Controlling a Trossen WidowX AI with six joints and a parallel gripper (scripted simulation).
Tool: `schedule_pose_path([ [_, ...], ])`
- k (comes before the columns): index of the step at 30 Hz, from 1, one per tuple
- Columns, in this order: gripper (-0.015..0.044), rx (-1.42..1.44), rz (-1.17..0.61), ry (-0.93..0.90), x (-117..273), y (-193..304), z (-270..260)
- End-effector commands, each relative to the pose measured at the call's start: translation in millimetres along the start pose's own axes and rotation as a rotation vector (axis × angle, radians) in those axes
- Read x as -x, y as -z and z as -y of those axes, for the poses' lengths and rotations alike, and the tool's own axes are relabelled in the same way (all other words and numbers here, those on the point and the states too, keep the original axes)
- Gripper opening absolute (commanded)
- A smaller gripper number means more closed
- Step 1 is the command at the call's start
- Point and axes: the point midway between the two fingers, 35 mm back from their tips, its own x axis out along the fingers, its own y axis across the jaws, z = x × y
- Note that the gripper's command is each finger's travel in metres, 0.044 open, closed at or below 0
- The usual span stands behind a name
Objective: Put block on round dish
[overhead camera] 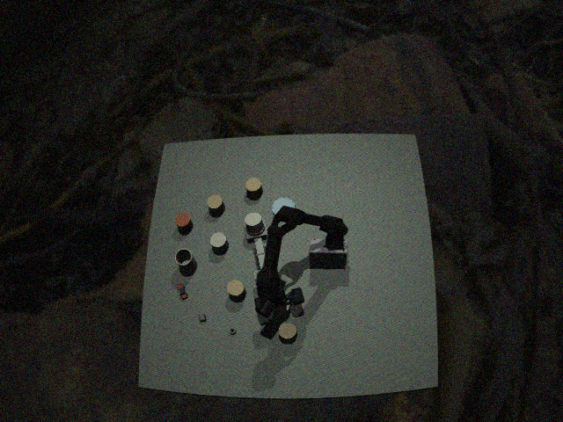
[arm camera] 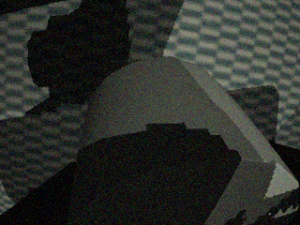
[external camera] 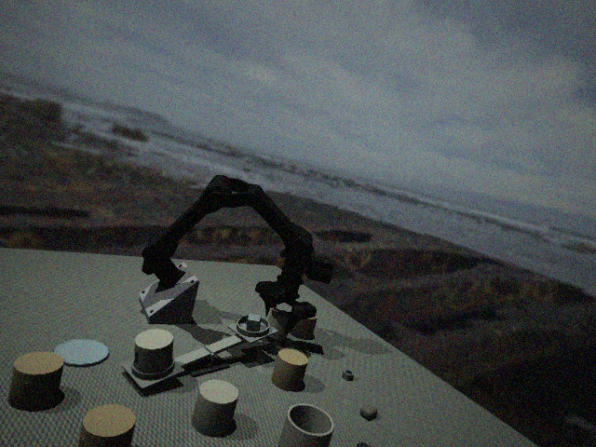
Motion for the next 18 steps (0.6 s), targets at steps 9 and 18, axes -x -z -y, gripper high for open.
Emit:
schedule_pose_path([
  [9, 0.0000, 0.003, -0.002, -0.012, -13, 0, -2],
  [18, 0.0131, -0.001, -0.005, -0.010, -15, 1, -2],
])
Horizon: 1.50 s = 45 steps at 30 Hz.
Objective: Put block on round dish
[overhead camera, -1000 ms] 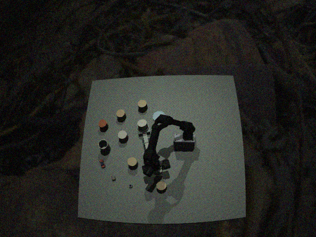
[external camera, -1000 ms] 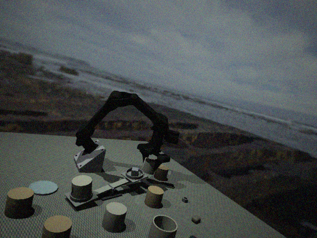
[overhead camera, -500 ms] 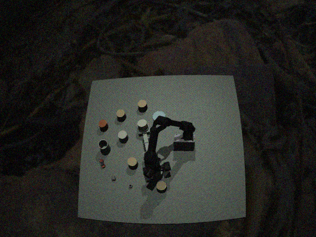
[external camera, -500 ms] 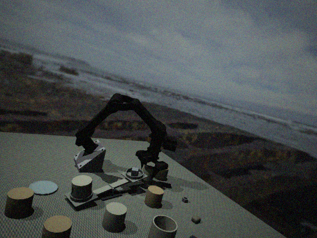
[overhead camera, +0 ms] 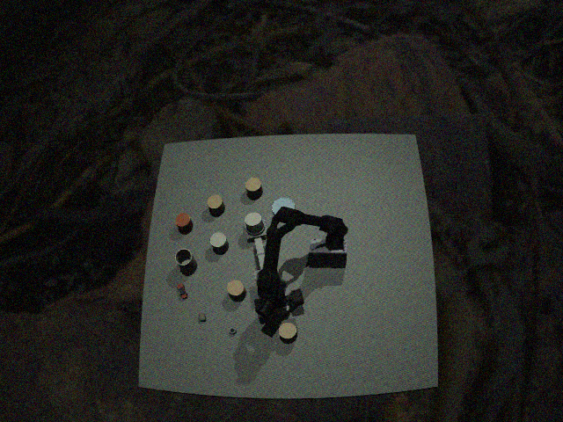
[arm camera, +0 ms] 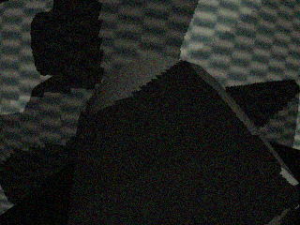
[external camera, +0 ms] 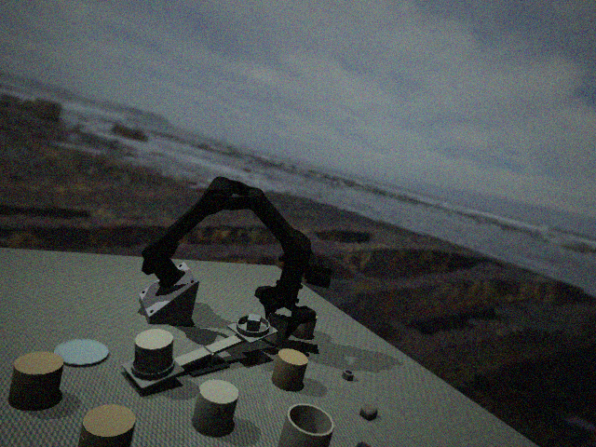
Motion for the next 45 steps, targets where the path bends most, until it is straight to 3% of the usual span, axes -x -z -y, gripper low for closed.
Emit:
schedule_pose_path([
  [1, 0.0158, -0.002, 0.000, 0.000, 0, 0, 0],
  [12, 0.0440, 0.000, 0.000, -0.001, 12, 0, -1],
  [15, 0.0440, 0.003, 0.000, -0.002, 51, 0, -1],
  [19, 0.0440, 0.003, 0.001, -0.002, 54, 0, 0],
  [26, 0.0260, 0.109, -0.040, -0.018, 71, -25, -19],
  [45, 0.0260, 0.677, 0.010, 0.003, 106, -132, -28],
])
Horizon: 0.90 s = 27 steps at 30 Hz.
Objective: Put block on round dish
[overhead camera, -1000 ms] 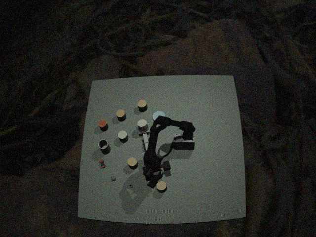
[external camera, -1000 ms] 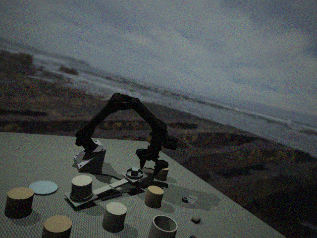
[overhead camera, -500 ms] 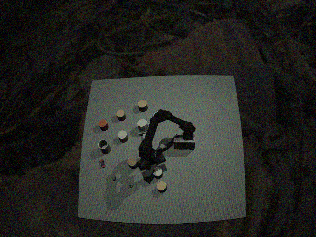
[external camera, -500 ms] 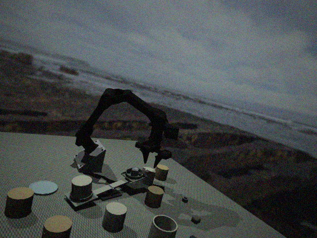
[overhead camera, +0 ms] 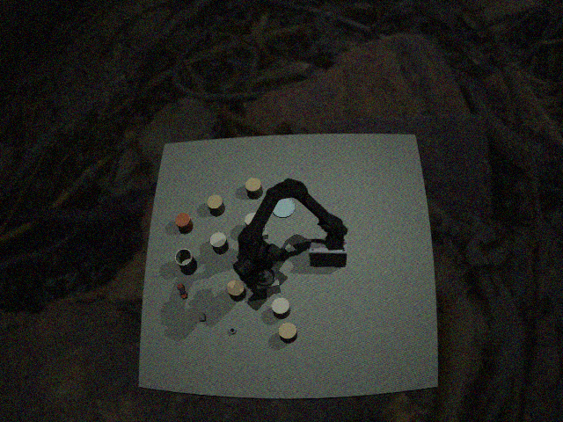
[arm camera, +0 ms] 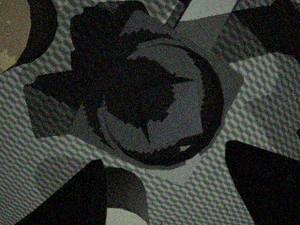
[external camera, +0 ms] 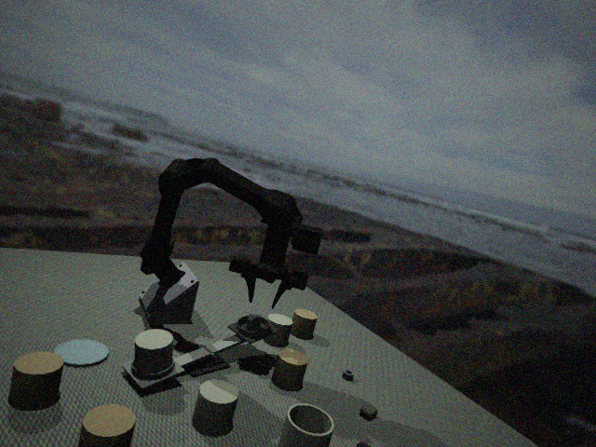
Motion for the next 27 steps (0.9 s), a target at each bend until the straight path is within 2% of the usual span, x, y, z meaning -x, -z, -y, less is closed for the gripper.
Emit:
schedule_pose_path([
  [1, 0.0260, 0.055, 0.004, 0.013, 0, -7, 7],
  [27, 0.0260, 0.056, 0.005, 0.014, -39, -7, 7],
])
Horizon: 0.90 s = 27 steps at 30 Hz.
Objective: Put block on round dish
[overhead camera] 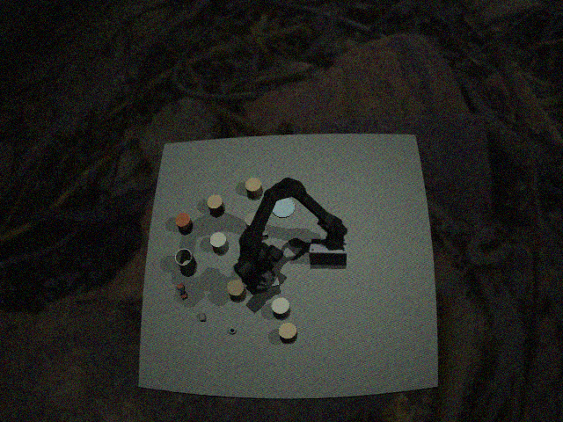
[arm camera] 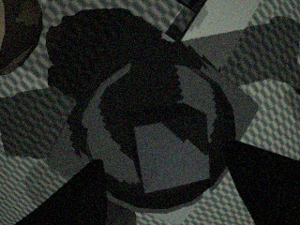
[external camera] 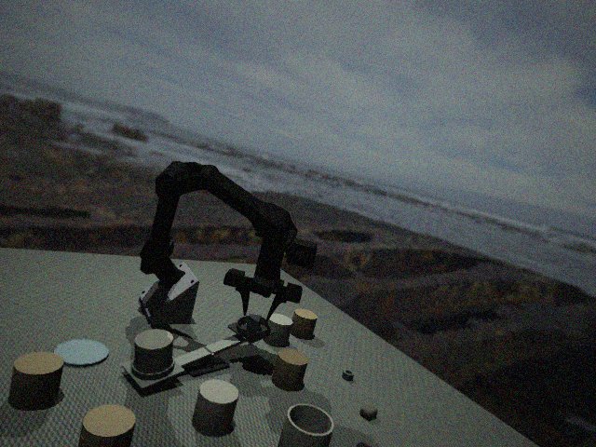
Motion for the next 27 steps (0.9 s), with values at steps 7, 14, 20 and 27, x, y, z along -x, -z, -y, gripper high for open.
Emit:
schedule_pose_path([
  [7, 0.0260, 0.003, 0.002, 0.006, -17, -1, 2],
  [14, 0.0175, 0.003, 0.002, 0.006, -19, -1, 2],
  [20, 0.0135, 0.003, 0.002, 0.006, -19, -1, 2],
  [27, 0.0000, 0.003, 0.002, 0.005, -7, -2, 0],
])
